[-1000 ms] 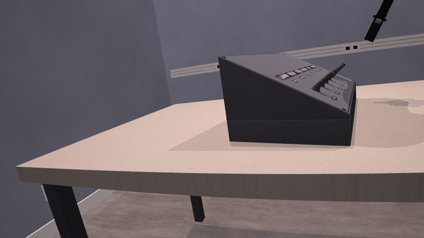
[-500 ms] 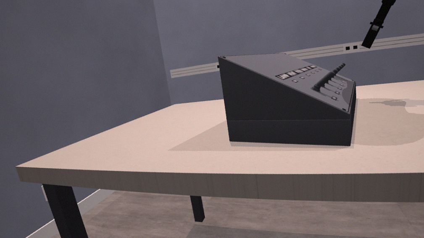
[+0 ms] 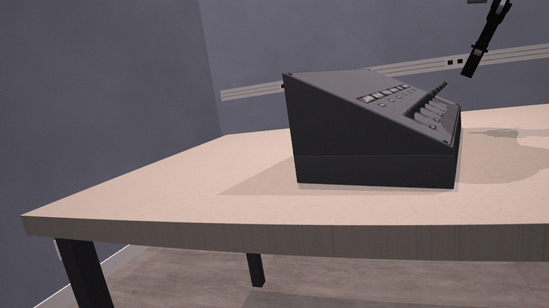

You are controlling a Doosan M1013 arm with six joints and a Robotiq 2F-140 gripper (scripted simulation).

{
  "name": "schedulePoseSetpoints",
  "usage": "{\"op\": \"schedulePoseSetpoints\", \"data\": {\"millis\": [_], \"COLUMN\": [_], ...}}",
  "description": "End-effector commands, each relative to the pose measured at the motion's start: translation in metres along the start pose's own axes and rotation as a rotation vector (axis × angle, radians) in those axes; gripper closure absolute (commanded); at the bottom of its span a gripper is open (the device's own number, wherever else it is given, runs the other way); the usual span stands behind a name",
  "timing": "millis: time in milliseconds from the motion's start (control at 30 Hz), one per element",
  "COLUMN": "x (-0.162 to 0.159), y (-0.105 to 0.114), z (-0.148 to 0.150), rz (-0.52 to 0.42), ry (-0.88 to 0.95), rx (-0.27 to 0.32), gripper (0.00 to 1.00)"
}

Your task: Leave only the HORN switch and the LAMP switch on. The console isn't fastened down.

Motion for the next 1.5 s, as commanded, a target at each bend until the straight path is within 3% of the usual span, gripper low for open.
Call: {"op": "schedulePoseSetpoints", "data": {"millis": [0, 567, 1467], "x": [-0.002, -0.001, -0.001], "y": [-0.016, -0.041, -0.043], "z": [-0.001, -0.001, -0.001], "rz": [-0.004, -0.002, -0.005], "ry": [0.005, 0.006, 0.006], "rx": [-0.001, -0.001, 0.0], "gripper": [0.9, 0.9, 0.9]}}
Point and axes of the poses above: the point where the finger pads meet when closed, its own y axis back along the fingers, its own z axis across the jaws, x = y × z, the point moved 7 cm from there along y, back along the fingers, and after that the axes turned 12 degrees about y, right-handed, at the moved point
